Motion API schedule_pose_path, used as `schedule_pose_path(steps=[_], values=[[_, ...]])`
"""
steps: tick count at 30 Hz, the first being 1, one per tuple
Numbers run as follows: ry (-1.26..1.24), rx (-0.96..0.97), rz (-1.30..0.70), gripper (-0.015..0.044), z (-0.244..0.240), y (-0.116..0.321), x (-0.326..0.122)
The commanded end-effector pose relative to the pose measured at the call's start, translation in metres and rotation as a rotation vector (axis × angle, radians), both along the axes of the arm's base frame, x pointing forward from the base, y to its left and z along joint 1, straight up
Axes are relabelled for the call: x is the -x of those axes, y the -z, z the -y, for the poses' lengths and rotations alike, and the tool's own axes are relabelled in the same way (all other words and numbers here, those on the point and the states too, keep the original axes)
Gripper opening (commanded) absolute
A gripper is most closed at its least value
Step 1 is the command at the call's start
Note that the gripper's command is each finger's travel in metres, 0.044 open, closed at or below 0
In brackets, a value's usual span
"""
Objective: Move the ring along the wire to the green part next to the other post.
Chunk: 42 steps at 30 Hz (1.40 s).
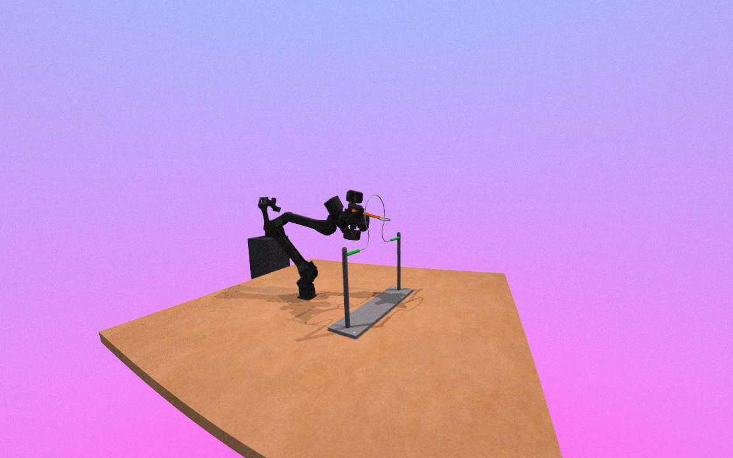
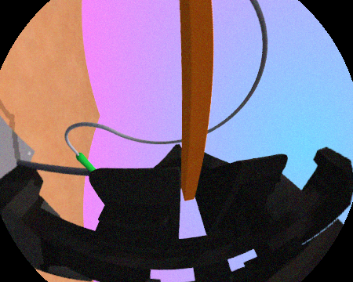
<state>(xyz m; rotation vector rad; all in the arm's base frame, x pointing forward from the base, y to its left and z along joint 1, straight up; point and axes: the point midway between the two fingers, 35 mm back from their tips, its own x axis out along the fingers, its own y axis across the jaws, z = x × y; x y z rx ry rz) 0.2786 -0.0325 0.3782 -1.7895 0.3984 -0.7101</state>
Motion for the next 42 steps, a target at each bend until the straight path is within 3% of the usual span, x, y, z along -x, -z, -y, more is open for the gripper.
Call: schedule_pose_path(steps=[1,19,34,42], values=[[0.001,0.058,-0.012,-0.0150,-0.001,0.000,0.000],[0.004,0.187,-0.028,-0.0150,0.002,0.003,0.000],[0.084,0.095,0.012,-0.0150,0.007,0.024,0.010],[0.085,-0.047,0.024,-0.0150,0.015,0.046,0.010]])
